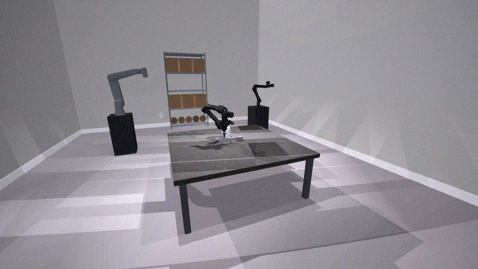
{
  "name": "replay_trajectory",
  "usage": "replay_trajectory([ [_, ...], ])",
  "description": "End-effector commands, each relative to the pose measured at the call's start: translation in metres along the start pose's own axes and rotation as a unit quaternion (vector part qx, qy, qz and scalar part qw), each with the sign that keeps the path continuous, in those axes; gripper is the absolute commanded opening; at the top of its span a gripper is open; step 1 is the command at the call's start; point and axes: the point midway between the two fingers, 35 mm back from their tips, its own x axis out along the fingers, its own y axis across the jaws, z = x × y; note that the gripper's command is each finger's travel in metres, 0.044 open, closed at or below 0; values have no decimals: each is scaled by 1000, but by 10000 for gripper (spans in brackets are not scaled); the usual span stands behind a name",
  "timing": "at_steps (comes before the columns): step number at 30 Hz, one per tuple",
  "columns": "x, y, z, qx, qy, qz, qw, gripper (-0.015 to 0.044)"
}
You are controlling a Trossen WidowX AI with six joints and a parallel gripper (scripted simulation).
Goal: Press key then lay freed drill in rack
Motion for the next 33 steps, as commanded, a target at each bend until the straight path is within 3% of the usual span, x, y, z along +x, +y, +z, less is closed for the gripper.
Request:
replay_trajectory([
  [1, 2, -1, 0, 2, 2, 0, 1000, 0],
  [33, 21, -3, -3, 7, 8, -1, 1000, 0],
])
